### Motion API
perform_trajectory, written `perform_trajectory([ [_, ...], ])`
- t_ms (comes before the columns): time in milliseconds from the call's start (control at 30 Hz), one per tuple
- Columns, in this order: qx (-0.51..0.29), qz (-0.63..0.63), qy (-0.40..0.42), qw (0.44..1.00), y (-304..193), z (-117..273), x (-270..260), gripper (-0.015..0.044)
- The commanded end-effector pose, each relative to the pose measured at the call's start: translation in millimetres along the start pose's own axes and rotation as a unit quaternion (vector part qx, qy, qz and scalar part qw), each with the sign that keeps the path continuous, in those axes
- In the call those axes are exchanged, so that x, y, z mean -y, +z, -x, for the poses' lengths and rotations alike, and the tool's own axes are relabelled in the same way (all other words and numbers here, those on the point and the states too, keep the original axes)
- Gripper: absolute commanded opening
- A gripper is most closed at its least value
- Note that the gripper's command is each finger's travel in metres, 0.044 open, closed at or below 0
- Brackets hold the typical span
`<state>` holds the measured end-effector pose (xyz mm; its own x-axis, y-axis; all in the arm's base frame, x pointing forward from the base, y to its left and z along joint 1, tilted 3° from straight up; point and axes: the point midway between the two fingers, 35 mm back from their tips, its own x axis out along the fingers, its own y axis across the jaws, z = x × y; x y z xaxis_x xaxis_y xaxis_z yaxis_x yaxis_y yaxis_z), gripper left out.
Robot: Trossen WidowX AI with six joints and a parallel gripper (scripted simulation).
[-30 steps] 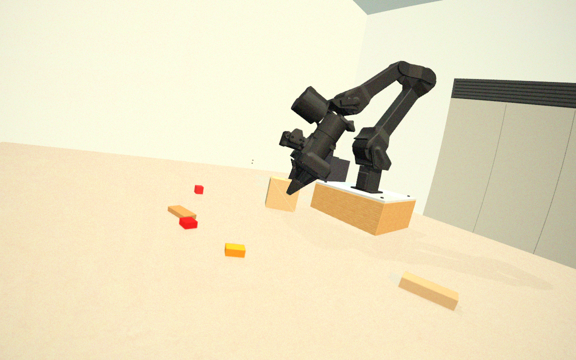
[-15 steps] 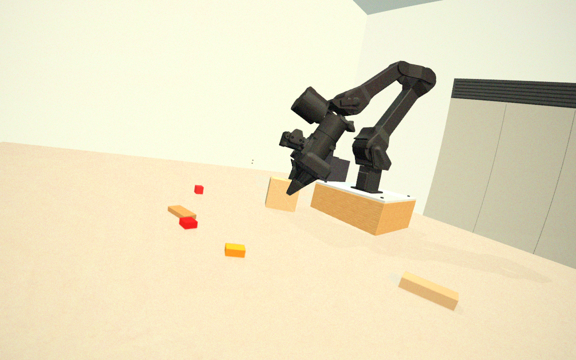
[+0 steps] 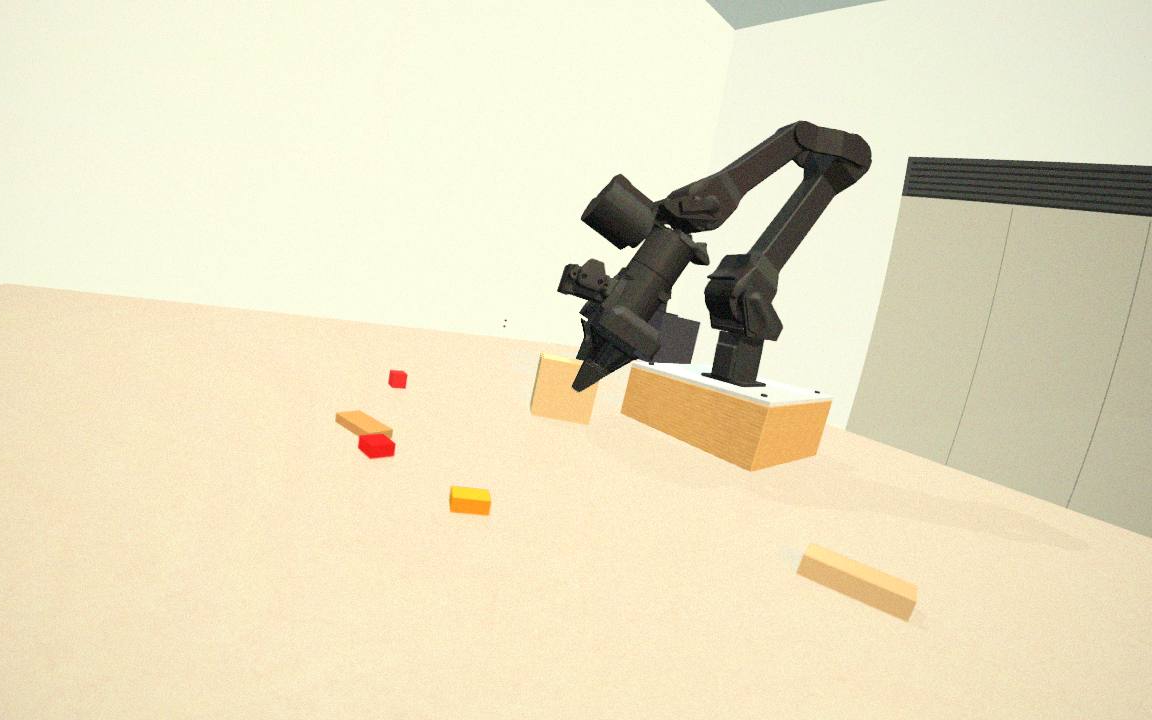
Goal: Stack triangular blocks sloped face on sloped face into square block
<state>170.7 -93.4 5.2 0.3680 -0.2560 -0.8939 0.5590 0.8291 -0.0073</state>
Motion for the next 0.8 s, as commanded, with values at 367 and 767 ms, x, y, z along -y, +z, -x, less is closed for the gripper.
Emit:
perform_trajectory([
  [367, 0.000, 0.000, 0.000, 1.000, 0.0, -0.1, 0.1, 0.0210],
  [767, 0.000, 0.000, 0.000, 1.000, 0.0, -0.1, 0.1, 0.0440],
])
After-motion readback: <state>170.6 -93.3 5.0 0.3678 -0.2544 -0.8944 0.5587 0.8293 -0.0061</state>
